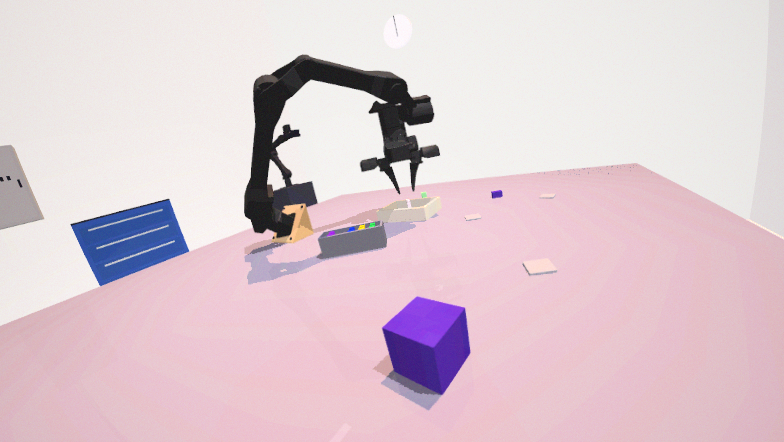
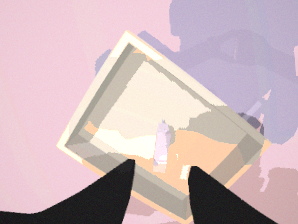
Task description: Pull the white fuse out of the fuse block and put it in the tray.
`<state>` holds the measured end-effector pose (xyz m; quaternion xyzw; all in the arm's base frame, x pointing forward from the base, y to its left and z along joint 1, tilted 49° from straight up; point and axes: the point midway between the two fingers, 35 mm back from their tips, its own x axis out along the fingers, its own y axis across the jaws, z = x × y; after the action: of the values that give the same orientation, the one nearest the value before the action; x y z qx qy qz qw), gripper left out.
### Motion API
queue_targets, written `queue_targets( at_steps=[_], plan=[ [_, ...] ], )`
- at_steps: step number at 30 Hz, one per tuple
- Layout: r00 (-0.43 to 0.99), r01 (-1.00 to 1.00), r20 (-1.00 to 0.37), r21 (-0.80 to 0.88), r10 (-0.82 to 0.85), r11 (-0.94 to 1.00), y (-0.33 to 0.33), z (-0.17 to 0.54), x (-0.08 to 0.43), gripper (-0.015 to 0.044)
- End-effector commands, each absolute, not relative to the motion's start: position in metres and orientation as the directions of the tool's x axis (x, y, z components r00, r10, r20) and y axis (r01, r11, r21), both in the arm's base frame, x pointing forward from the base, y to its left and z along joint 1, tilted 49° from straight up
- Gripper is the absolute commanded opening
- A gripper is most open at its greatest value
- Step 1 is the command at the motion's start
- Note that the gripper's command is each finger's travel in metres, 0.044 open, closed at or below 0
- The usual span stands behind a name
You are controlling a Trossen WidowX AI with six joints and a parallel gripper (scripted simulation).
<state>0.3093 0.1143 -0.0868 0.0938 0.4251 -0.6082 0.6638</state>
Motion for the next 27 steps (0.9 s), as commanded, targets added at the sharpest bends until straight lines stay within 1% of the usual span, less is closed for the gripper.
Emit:
queue_targets(
  at_steps=[1,3,4,9,27],
  plan=[
    [-0.101,0.887,-0.679,-0.392,-0.727,0.242,0.114,-0.087,0.309,0.0263],
    [-0.101,0.887,-0.679,-0.392,-0.727,0.242,0.114,-0.087,0.309,0.0315],
    [-0.101,0.887,-0.679,-0.393,-0.728,0.243,0.116,-0.085,0.31,0.033],
    [-0.099,0.883,-0.675,-0.399,-0.731,0.248,0.141,-0.062,0.312,0.033],
    [-0.097,0.879,-0.671,-0.404,-0.735,0.252,0.139,-0.063,0.311,0.033]
  ],
)
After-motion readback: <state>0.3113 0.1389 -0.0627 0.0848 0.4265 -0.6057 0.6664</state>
